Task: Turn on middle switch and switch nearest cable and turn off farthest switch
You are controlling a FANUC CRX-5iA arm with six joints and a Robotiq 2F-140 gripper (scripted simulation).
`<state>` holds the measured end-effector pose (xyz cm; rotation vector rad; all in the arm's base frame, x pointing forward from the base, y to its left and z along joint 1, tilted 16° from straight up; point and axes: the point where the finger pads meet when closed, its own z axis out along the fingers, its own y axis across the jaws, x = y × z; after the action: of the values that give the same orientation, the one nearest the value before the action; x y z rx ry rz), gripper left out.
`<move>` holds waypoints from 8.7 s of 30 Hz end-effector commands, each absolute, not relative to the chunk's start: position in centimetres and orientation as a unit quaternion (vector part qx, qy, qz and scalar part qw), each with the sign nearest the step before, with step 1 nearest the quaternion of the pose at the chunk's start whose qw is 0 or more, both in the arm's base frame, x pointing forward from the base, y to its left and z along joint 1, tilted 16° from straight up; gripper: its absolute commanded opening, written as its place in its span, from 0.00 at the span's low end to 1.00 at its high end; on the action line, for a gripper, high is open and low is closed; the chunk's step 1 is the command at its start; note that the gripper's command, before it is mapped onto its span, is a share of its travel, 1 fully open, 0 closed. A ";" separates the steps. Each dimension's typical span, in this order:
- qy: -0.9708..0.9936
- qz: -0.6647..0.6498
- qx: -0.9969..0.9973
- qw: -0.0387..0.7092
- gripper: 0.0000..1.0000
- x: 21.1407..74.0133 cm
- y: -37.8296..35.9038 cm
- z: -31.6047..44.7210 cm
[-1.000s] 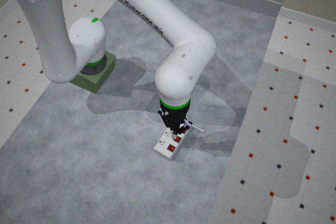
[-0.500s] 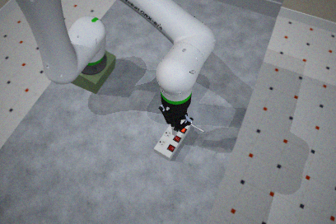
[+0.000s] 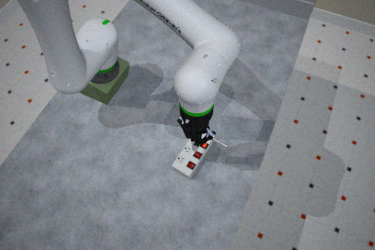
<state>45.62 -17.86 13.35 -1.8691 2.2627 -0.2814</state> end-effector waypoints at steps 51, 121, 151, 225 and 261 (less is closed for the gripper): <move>0.764 -0.095 -0.631 0.097 0.00 46.6 -17.9 9.8; 0.764 -0.095 -0.631 0.097 0.00 46.8 -18.0 9.0; 0.764 -0.095 -0.631 0.097 0.00 47.1 -18.0 8.2; 0.764 -0.095 -0.631 0.097 1.00 44.6 -17.8 17.1; 0.764 -0.095 -0.631 0.097 1.00 43.8 -17.7 20.1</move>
<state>43.75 -17.68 20.10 -1.8692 2.2628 -0.2814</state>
